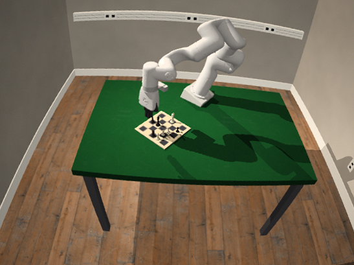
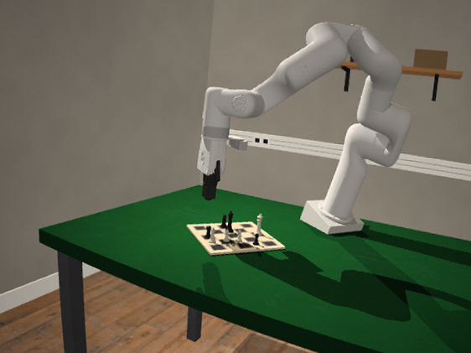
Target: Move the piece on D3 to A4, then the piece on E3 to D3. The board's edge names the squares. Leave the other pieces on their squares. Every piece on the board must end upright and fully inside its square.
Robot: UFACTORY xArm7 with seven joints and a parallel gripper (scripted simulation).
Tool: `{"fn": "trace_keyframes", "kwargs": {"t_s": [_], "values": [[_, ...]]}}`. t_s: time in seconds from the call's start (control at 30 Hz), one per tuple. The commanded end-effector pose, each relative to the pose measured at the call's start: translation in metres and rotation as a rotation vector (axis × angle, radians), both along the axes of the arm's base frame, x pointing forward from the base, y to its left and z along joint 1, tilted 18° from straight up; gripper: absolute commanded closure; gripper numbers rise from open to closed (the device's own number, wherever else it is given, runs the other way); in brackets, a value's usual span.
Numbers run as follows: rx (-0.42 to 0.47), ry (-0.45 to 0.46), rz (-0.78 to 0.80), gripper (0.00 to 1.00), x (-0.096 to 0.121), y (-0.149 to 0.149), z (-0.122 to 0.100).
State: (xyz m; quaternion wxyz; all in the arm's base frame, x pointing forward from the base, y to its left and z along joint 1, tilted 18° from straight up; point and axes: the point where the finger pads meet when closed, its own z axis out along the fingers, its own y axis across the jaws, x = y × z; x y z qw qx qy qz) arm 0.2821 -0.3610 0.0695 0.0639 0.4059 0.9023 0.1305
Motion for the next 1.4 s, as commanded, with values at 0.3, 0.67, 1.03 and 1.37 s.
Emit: {"fn": "trace_keyframes", "kwargs": {"t_s": [0.3, 0.67, 1.03, 1.37], "values": [[0.032, -0.004, -0.002, 1.0, 0.003, -0.004, -0.005], [0.032, -0.004, -0.002, 1.0, 0.01, 0.003, -0.036], [0.032, -0.004, -0.002, 1.0, 0.021, 0.013, -0.081], [0.032, -0.004, -0.002, 1.0, 0.024, 0.015, -0.091]]}}
